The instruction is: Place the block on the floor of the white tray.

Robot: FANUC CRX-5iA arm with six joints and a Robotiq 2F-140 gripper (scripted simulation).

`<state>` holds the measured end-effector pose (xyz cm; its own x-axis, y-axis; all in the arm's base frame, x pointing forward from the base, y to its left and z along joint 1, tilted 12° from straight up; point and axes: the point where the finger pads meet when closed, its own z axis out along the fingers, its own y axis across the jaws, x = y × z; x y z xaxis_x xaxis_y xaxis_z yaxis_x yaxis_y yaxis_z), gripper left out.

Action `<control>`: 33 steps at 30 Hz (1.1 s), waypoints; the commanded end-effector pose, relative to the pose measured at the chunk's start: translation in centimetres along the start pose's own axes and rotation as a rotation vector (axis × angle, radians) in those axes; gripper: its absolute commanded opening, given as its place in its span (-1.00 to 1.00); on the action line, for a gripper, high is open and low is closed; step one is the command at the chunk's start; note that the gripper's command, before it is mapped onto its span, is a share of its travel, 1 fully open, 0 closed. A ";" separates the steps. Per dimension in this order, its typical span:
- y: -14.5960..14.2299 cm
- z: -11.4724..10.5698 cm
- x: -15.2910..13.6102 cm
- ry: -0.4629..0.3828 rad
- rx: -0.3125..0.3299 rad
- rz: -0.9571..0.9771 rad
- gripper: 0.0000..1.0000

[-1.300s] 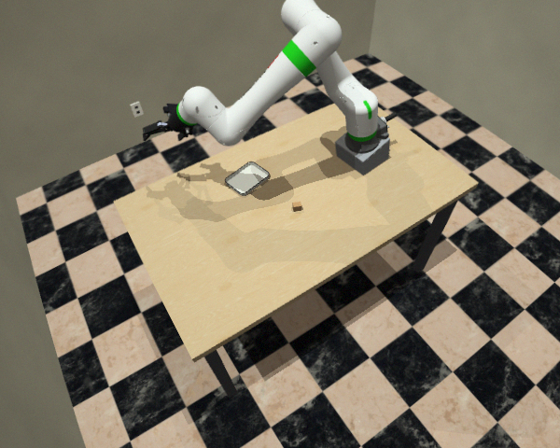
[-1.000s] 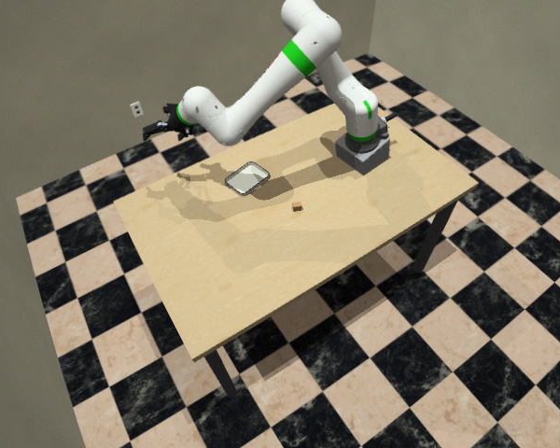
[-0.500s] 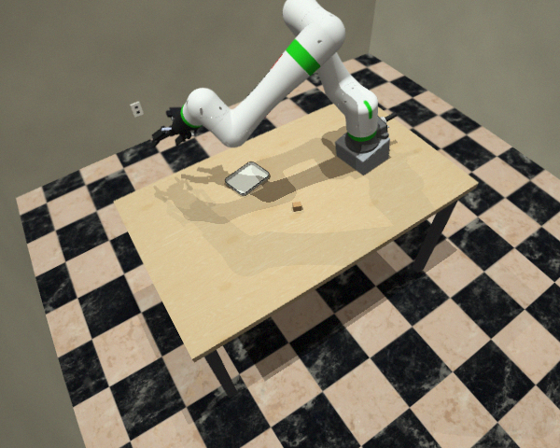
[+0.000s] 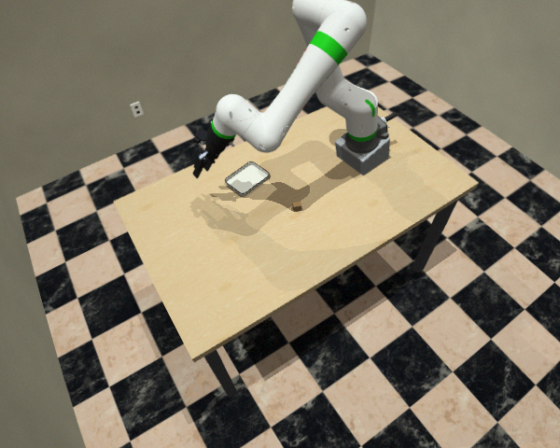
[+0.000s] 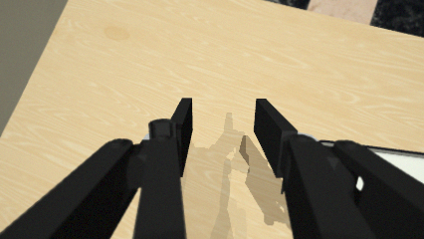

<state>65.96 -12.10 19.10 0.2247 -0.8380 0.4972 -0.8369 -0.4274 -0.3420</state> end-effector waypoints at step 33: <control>16.9 -11.7 -32.6 -0.532 0.071 -0.830 -0.21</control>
<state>38.68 11.96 6.31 0.9367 -0.2995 0.1814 -0.2848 -0.9530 -0.1029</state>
